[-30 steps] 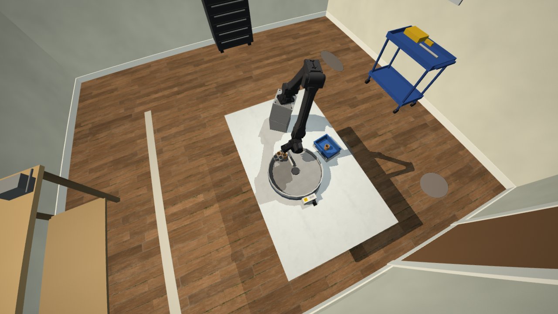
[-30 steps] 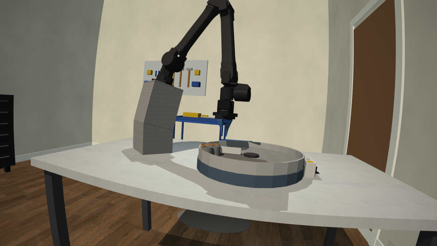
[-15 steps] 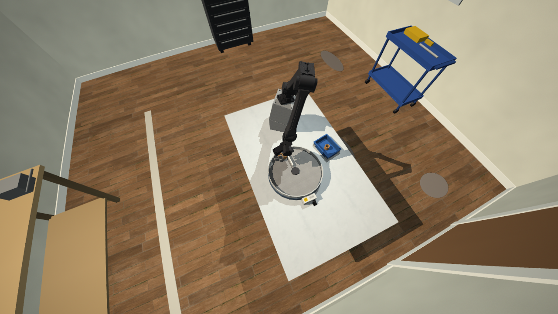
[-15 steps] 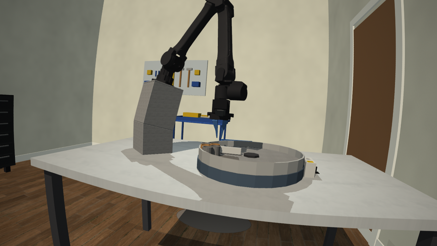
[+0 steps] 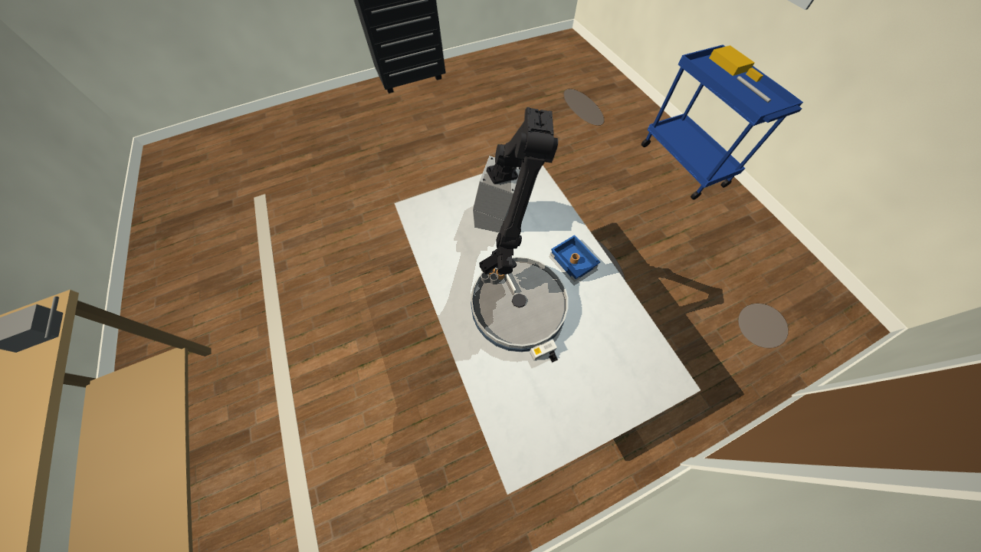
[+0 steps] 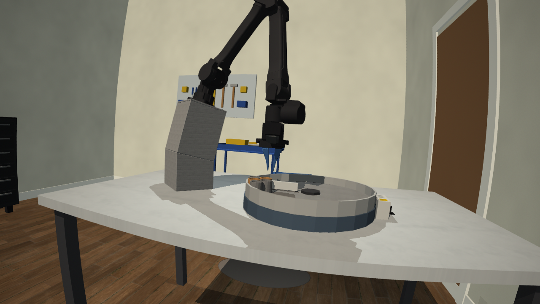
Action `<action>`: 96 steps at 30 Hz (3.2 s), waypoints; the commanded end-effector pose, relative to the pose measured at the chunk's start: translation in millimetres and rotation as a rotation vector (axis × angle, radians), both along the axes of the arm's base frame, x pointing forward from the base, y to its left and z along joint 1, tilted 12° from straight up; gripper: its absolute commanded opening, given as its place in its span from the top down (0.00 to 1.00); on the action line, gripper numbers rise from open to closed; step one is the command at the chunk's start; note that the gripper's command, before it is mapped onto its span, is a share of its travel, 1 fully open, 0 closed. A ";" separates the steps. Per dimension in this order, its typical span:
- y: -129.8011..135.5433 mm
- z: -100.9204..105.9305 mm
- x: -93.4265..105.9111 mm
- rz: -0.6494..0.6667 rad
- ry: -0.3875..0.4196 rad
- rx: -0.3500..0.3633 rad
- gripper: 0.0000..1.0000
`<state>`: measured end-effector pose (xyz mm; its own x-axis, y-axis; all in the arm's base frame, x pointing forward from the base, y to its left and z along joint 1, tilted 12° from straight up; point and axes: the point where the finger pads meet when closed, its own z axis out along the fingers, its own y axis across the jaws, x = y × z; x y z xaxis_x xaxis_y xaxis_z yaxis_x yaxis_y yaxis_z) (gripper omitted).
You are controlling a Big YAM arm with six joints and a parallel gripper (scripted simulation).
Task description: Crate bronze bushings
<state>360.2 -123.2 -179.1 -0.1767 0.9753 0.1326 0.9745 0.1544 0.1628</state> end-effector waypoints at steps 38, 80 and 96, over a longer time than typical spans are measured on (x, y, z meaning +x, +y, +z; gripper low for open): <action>-5.4 0.7 7.2 0.005 -0.003 0.000 0.86; -2.9 -19.8 7.6 -0.008 -0.011 -0.004 0.86; -3.2 -19.0 8.2 -0.008 -0.013 -0.005 0.86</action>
<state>365.1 -122.3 -200.9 -0.1809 0.9744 0.1332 0.9739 0.1586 0.1622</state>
